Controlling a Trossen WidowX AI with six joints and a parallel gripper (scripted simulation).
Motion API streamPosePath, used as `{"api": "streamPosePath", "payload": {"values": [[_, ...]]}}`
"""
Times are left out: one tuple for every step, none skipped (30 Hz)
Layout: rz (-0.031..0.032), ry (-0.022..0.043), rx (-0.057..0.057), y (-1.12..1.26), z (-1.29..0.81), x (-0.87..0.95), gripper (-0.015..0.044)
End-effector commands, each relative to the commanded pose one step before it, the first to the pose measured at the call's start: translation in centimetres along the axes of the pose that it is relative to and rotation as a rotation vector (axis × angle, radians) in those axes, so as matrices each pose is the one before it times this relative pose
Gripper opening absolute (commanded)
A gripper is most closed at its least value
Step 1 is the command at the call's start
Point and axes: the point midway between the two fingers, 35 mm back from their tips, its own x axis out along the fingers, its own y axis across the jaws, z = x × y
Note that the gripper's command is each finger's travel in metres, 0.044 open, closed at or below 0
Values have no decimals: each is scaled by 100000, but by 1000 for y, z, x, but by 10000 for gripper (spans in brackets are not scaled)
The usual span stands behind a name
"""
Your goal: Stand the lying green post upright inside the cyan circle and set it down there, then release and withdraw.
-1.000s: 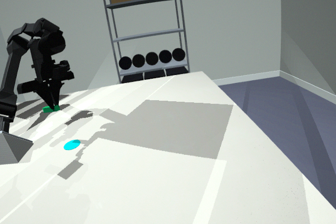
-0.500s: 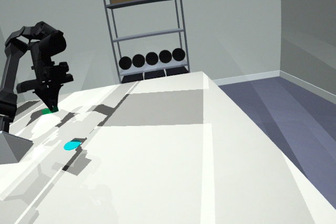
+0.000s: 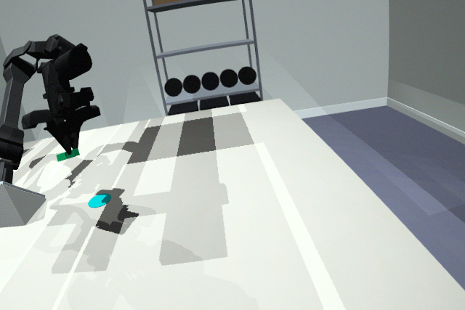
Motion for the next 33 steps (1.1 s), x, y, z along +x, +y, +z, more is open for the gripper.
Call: {"api": "streamPosePath", "payload": {"values": [[-1617,-1083,242,-56,-299,184,23],[-383,-462,-17,-2,-34,12,23],[-379,-466,-16,-2,-34,12,23],[-375,-469,-14,-2,-33,12,23],[-372,-473,-13,-3,-33,12,23],[-368,-476,-11,-3,-33,11,23],[-364,-480,-9,-3,-32,11,23],[-361,-483,-8,-3,-32,11,23],[-357,-486,-6,-3,-31,10,23],[-353,-490,-4,-3,-31,10,23],[-349,-493,-3,-3,-30,10,23],[-346,-496,-1,-3,-30,10,23],[-342,-499,1,-3,-29,9,23],[-338,-503,2,-4,-29,9,23],[-334,-506,4,-4,-28,9,23],[-330,-509,6,-4,-28,9,23],[-326,-512,8,-4,-28,8,23],[-322,-515,9,-4,-27,8,23],[-318,-518,11,-4,-27,8,23],[-314,-521,13,-4,-26,8,23],[-310,-524,15,-4,-26,7,23],[-306,-527,17,-4,-25,7,23],[-302,-530,18,-4,-25,7,23],[-298,-533,20,-4,-24,7,23],[-294,-536,22,-4,-24,6,23],[-290,-539,24,-4,-24,6,23],[-286,-542,26,-5,-23,6,23],[-281,-544,28,-5,-23,6,23],[-277,-547,30,-5,-22,6,23],[-273,-550,32,-5,-22,5,23],[-269,-553,34,-5,-21,5,23],[-265,-555,36,-5,-21,5,23],[-260,-558,38,-5,-20,5,23]]}}
